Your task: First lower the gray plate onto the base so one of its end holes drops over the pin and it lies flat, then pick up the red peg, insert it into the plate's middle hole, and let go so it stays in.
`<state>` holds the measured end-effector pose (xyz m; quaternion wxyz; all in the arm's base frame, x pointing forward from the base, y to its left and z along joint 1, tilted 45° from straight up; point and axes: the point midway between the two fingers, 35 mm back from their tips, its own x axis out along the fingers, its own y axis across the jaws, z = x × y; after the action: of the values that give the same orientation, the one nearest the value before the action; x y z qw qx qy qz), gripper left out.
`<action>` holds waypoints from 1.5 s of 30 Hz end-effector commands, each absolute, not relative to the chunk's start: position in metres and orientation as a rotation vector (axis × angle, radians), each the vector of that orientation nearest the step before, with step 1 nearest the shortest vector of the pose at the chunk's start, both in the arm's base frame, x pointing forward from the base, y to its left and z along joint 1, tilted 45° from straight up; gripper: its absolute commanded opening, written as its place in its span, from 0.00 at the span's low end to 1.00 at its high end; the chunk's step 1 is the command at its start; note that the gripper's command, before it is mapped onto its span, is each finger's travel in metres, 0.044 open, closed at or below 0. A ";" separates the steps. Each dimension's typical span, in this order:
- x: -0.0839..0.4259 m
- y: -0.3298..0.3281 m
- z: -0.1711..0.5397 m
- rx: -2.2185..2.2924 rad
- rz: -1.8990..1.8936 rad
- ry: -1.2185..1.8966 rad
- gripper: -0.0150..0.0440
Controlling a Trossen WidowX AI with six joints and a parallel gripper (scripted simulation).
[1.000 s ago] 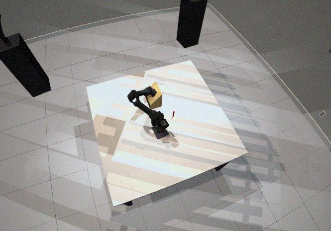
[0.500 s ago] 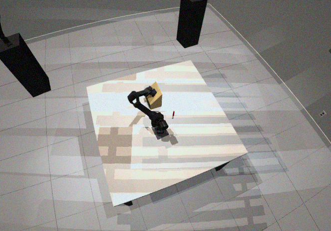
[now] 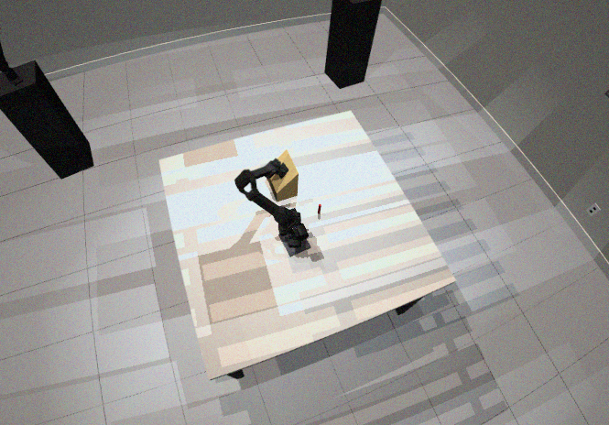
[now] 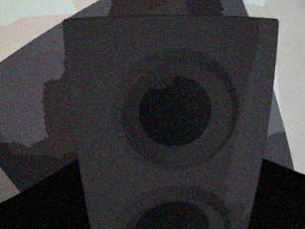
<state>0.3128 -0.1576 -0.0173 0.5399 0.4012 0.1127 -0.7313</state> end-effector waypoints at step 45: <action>0.325 -0.037 0.034 0.838 -1.678 0.433 1.00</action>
<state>0.3305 -0.0638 0.0555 0.5510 0.3874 0.1342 -0.7268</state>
